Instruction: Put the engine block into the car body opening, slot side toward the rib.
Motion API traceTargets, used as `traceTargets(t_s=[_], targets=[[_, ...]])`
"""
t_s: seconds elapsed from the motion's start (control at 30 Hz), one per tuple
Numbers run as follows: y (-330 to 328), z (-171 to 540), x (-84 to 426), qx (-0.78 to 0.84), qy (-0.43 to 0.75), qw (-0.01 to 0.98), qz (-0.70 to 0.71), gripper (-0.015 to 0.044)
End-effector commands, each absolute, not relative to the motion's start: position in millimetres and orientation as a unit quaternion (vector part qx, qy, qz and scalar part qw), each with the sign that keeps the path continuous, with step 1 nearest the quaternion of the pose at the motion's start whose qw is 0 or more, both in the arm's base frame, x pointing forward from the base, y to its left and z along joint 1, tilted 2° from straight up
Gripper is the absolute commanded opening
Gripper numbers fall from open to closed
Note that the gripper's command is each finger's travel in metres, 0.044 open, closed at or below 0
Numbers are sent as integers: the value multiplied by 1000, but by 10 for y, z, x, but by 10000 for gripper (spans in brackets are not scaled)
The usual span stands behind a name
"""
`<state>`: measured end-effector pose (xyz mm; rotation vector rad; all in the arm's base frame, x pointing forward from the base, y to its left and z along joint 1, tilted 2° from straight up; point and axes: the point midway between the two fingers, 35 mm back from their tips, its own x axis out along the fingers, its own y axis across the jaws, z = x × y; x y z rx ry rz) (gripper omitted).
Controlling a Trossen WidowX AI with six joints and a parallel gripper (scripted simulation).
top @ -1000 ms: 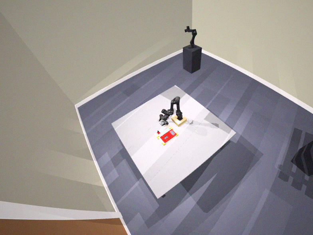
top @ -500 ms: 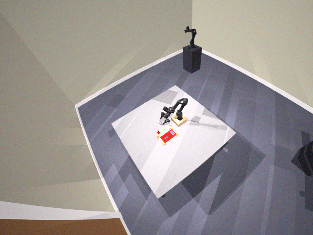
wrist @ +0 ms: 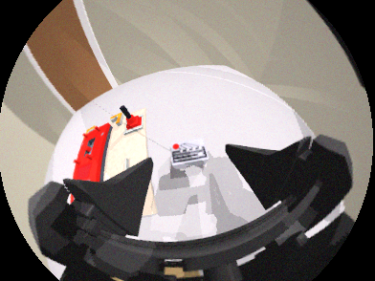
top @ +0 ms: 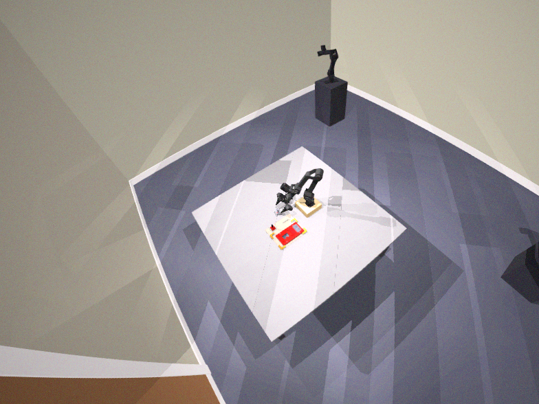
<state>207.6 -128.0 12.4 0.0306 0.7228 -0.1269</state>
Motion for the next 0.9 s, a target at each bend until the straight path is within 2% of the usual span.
traceTargets(t_s=[0.0,0.87], targets=[[-1284,125,2078,15,353,933,-63,440],[-1364,104,2267,-200,490,843,98,440]])
